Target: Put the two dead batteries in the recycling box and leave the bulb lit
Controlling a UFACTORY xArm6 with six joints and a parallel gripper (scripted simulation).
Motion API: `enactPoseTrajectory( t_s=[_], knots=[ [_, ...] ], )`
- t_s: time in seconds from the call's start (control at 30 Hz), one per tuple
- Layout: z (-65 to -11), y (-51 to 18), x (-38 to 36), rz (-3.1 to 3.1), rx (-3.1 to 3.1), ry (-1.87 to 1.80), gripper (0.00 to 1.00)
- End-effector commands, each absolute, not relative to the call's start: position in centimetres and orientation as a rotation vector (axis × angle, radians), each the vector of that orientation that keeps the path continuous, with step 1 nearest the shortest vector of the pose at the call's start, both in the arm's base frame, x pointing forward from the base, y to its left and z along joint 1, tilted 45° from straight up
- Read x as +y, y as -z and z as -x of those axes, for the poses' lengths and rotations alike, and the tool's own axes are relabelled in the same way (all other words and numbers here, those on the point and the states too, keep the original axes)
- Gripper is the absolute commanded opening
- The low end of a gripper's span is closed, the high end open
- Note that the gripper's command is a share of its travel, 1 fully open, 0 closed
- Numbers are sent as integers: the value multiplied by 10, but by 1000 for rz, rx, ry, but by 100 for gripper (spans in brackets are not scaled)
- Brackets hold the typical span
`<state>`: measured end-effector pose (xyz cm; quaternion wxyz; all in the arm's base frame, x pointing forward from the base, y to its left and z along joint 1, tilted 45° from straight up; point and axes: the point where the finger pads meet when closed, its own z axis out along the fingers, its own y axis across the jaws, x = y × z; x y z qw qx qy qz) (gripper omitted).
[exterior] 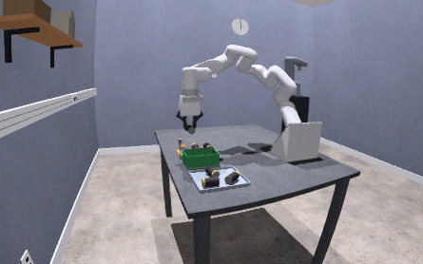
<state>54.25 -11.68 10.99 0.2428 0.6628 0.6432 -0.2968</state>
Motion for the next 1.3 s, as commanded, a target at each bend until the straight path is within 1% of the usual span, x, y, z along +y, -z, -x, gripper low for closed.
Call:
enactPoseTrajectory(
  t_s=[0.0,0.37,0.43,0.67,1.27],
  knots=[
    [-524,-80,-81,-1809,1755,800,28],
    [-476,-3,1,-1809,1755,800,28],
    [-476,-3,1,-1809,1755,800,28],
    [-447,42,50,-1809,1755,800,28],
    [-442,51,59,-1808,1755,801,28]
  ],
)
